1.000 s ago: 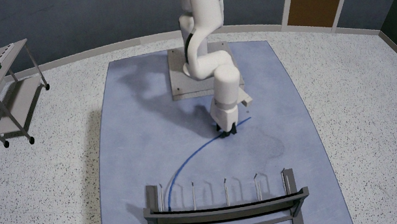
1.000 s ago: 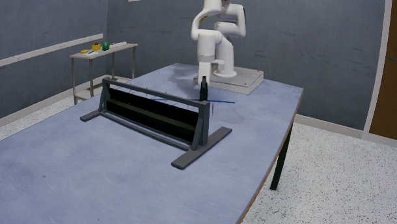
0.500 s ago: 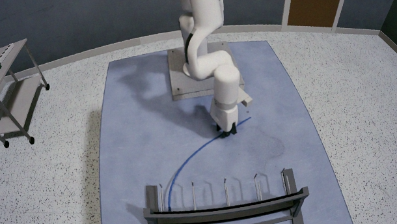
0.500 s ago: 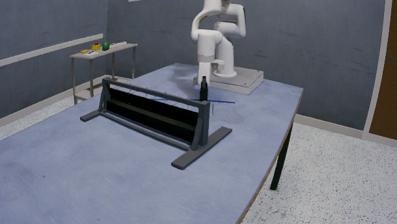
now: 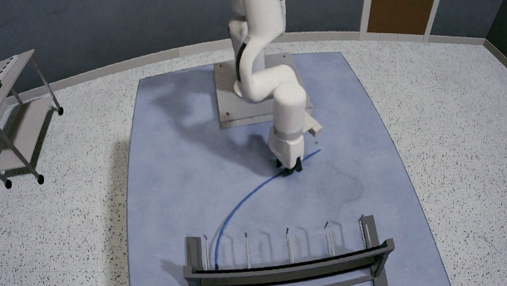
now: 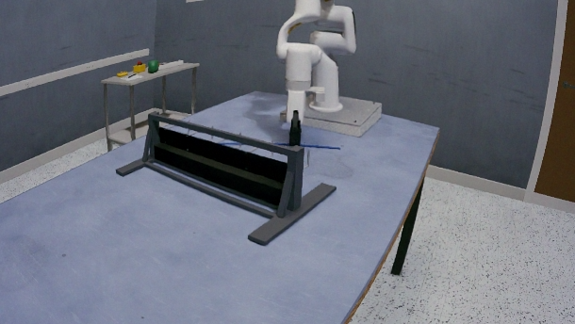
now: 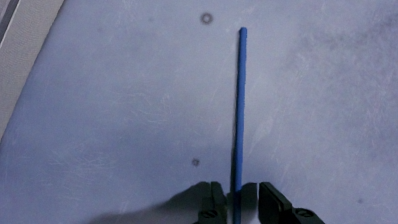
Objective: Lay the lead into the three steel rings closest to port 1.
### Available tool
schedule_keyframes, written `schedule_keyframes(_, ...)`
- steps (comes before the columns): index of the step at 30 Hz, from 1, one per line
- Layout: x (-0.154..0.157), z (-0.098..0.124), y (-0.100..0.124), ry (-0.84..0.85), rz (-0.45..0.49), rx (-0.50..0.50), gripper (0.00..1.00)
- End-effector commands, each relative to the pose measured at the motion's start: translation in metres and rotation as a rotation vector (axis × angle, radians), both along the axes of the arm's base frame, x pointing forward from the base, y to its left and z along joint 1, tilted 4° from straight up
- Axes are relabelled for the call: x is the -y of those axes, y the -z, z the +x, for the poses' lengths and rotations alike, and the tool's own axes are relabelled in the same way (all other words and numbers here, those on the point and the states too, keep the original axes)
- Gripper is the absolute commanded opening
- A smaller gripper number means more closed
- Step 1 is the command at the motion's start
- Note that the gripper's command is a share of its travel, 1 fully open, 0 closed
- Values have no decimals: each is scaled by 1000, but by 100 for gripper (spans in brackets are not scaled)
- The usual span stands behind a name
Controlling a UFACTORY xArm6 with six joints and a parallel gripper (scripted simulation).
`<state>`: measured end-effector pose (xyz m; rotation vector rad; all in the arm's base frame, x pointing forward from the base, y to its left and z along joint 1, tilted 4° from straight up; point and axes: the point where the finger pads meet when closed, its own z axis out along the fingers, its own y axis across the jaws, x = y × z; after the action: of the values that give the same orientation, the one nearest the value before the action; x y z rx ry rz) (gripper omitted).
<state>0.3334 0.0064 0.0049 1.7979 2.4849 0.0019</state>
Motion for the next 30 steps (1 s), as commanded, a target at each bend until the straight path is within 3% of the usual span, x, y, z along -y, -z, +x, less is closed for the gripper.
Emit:
schedule_keyframes(1,0,1,0,0,0,3,33)
schedule_keyframes(30,0,2,7,0,0,3,33)
